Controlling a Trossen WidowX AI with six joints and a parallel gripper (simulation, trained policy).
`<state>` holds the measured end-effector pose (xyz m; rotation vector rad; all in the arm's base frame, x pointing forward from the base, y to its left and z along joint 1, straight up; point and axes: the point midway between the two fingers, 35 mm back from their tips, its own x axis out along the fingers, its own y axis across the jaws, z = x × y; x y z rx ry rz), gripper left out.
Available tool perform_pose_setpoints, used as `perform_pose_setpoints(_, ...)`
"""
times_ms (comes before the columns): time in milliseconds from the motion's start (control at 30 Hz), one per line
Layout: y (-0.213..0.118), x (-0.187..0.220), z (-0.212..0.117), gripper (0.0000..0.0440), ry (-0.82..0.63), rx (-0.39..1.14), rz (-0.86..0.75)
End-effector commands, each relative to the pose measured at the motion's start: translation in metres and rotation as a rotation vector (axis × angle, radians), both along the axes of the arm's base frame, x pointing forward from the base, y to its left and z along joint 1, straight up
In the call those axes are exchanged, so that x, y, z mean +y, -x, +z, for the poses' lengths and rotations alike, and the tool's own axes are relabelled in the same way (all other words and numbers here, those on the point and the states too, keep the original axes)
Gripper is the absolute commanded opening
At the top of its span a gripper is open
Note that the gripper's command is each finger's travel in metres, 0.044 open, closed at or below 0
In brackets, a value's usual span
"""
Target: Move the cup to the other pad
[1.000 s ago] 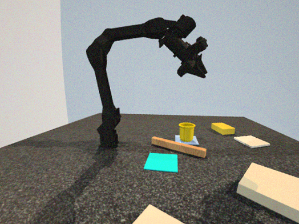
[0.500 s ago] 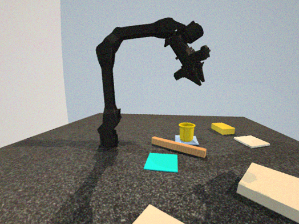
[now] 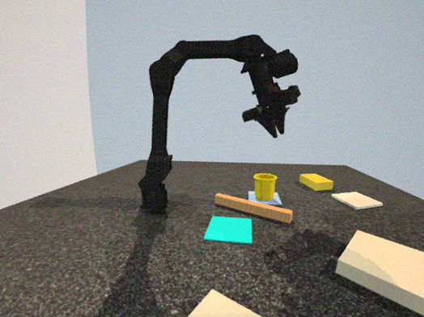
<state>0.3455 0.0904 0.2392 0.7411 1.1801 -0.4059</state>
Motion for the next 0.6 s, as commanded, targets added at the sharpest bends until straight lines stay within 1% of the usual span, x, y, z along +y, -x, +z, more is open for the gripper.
perform_pose_setpoints(0,0.002,-0.001,-0.007,0.0155,0.017,0.043,-0.01)
perform_pose_setpoints(567,0.024,-0.005,-0.057,0.0172,0.115,0.312,-0.043)
